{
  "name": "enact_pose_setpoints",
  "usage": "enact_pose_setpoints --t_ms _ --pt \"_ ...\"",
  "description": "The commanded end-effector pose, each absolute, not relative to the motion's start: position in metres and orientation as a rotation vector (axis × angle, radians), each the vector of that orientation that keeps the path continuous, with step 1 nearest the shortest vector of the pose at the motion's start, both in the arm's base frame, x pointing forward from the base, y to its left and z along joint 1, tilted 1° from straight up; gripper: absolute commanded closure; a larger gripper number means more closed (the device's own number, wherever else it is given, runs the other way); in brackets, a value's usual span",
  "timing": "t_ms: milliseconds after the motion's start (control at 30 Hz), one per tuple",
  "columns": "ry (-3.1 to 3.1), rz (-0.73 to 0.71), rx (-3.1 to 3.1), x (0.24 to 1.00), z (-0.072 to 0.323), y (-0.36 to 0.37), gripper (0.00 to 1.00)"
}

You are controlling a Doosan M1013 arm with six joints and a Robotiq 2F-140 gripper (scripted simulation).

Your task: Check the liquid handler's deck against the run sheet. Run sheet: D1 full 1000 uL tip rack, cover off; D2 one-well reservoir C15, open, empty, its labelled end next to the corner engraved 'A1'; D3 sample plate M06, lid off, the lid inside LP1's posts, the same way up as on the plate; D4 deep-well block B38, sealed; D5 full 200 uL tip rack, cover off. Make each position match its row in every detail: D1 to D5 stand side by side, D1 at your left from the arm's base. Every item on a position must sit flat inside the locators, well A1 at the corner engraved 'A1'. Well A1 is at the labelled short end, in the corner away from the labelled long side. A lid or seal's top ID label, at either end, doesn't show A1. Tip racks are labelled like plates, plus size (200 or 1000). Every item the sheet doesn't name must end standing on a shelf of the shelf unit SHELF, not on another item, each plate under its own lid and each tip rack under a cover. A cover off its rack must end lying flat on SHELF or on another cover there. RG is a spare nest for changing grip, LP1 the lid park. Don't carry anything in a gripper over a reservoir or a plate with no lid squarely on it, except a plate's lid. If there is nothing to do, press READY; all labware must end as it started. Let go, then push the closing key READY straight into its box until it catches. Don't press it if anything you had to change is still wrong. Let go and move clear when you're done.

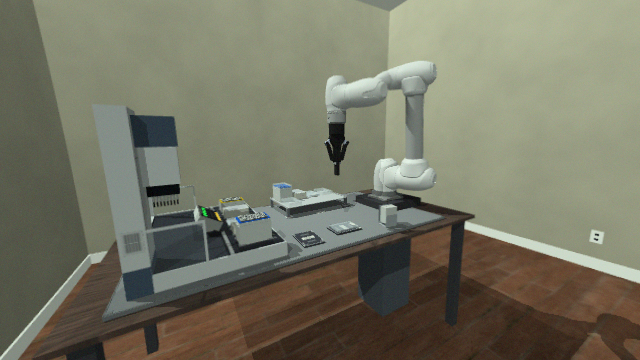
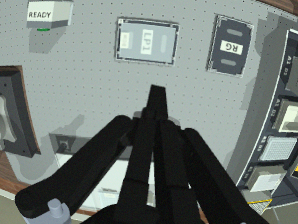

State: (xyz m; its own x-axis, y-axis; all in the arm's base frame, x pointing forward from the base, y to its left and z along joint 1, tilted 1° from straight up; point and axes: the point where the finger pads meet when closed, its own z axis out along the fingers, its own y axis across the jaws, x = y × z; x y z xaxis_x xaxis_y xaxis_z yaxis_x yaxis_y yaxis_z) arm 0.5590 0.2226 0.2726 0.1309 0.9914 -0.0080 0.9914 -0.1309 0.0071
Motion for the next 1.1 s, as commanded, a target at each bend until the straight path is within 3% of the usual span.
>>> enact_pose_setpoints --t_ms 0,1067 --pt "2.064 0.0 2.354 0.555 0.273 0.223 0.9" --pt "2.064 0.0 2.355 0.405 0.272 0.223 0.9"
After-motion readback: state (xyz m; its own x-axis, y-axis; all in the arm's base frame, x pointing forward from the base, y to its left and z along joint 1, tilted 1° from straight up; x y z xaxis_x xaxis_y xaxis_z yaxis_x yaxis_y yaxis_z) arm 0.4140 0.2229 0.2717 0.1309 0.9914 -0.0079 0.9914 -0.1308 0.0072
